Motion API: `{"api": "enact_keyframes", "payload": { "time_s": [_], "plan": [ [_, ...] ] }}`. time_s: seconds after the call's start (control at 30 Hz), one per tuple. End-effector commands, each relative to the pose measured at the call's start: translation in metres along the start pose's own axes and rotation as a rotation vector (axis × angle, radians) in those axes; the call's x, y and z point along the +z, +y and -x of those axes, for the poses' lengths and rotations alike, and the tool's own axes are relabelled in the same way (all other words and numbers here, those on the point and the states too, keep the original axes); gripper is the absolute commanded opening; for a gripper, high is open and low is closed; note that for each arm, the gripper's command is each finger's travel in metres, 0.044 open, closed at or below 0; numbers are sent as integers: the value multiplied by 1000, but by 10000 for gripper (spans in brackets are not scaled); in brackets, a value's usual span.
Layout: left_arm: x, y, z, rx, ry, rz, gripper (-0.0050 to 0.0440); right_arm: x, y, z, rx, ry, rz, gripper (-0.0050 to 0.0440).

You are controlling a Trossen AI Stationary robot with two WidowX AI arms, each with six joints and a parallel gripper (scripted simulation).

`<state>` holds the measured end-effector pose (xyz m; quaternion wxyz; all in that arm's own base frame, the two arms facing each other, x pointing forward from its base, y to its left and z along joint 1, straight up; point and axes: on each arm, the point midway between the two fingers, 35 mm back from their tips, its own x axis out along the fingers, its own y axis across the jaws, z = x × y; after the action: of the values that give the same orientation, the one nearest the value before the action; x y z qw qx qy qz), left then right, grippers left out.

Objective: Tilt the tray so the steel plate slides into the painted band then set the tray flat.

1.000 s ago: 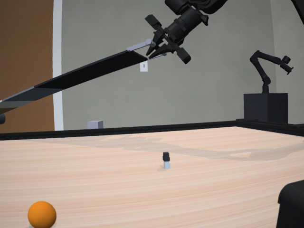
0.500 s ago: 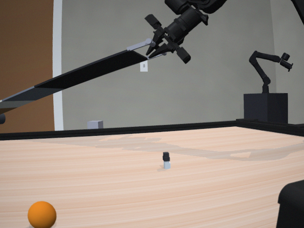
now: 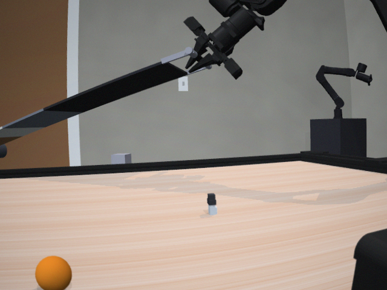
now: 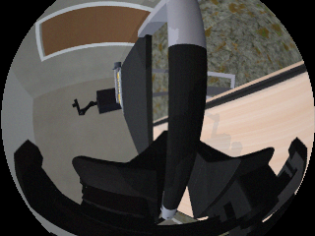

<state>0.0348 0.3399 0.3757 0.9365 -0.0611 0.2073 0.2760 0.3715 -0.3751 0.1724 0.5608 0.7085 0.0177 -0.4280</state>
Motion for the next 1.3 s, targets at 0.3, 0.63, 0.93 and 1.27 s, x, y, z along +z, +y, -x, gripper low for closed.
{"api": "enact_keyframes", "payload": {
  "time_s": [0.3, 0.63, 0.93, 1.27],
  "plan": [
    [0, 0, 0, 0, 0, 0, 440, 2, 22, 16, 55, -6, 1, 0],
    [0, 0, 0, 0, 0, 0, 440, 2, 28, 19, 60, -6, 1, 0],
    [0, 0, 0, 0, 0, 0, 440, 2, 34, 21, 70, -6, 1, 0],
    [0, 0, 0, 0, 0, 0, 440, 2, 39, 23, 83, -6, 1, 0]
  ]
}}
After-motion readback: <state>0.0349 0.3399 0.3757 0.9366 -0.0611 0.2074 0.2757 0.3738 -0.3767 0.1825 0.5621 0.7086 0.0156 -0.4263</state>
